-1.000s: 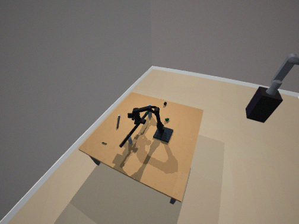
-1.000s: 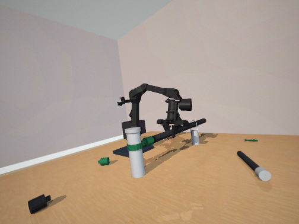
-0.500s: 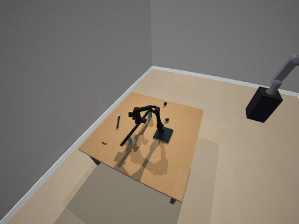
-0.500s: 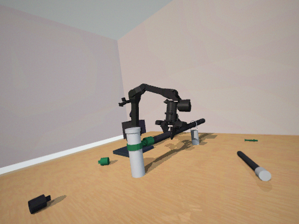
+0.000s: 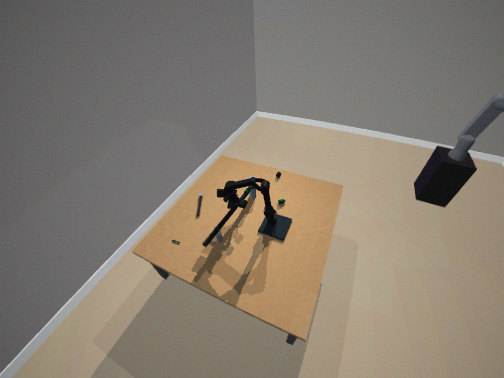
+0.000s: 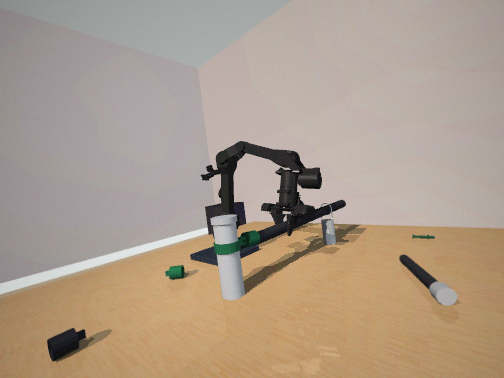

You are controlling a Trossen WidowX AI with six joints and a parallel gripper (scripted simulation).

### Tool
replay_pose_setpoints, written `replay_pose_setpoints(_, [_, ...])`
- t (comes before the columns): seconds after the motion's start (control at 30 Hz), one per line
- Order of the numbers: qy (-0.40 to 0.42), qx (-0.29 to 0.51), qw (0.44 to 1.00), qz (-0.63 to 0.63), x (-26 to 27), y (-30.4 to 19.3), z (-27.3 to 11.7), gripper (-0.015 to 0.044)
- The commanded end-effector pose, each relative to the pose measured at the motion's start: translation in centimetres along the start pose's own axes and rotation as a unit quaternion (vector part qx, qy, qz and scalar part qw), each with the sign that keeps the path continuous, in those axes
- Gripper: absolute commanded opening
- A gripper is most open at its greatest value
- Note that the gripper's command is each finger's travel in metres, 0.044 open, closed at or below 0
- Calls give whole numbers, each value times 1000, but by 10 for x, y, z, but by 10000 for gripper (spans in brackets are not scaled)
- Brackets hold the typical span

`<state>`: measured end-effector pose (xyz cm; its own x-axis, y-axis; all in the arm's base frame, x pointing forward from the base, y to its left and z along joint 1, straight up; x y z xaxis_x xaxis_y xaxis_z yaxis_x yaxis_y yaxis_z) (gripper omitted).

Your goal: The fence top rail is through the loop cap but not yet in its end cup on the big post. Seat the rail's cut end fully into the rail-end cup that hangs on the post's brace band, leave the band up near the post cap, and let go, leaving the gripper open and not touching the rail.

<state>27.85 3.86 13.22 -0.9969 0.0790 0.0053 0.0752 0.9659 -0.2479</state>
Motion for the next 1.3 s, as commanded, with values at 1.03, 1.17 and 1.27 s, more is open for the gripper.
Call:
replay_pose_setpoints(1.03, [0,0,1000,0,0,0,0,0])
replay_pose_setpoints(1.17, [0,0,1000,0,0,0,0,0])
replay_pose_setpoints(1.27, [0,1,1000,0,0,0,0,0])
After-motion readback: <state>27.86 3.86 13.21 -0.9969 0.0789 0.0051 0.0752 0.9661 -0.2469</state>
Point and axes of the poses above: the point midway between the two fingers, 35 mm back from their tips, its own z axis out along the fingers, its own x axis across the jaws, y = z × x, the point moved 1 cm from there along -z, back along the fingers, and after that the axes turned 2 degrees about z, right-handed, at the moved point
